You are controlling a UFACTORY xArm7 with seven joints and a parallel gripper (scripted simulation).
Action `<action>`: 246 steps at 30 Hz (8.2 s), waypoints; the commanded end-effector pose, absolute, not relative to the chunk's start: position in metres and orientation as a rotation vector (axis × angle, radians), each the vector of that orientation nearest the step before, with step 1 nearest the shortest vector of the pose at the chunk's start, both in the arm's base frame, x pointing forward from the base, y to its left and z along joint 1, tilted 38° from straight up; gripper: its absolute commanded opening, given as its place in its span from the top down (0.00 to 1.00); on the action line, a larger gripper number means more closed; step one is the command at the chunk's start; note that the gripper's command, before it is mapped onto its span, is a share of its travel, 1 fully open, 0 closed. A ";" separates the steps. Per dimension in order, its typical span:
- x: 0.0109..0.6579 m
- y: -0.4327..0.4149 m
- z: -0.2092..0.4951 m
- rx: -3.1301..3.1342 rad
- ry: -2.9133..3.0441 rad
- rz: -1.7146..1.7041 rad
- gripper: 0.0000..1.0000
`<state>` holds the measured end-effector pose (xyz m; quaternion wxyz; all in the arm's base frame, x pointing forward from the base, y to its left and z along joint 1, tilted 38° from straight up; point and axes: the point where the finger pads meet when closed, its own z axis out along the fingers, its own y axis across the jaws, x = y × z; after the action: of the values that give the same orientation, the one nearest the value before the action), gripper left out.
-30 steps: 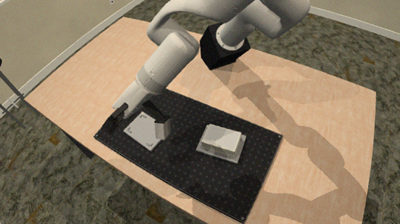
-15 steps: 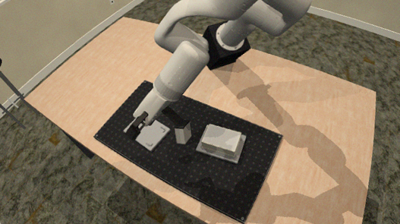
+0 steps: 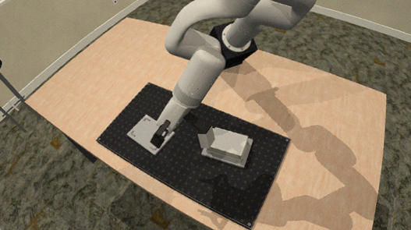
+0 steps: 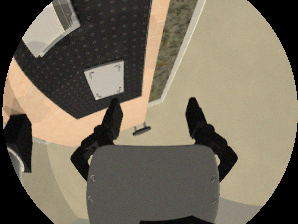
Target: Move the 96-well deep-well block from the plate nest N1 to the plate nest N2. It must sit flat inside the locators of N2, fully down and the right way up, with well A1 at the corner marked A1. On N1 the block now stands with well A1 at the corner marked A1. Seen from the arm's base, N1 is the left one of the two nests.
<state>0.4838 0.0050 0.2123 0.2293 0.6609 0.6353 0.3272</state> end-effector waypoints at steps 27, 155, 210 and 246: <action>0.414 0.102 0.171 1.886 2.192 1.007 0.00; 0.379 0.212 0.079 1.878 2.396 1.048 0.00; 0.379 0.212 0.079 1.878 2.396 1.048 1.00; 0.375 0.205 0.090 1.878 2.396 1.048 1.00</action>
<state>0.3750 0.2062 0.0881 -0.0395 0.5825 0.7440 0.3250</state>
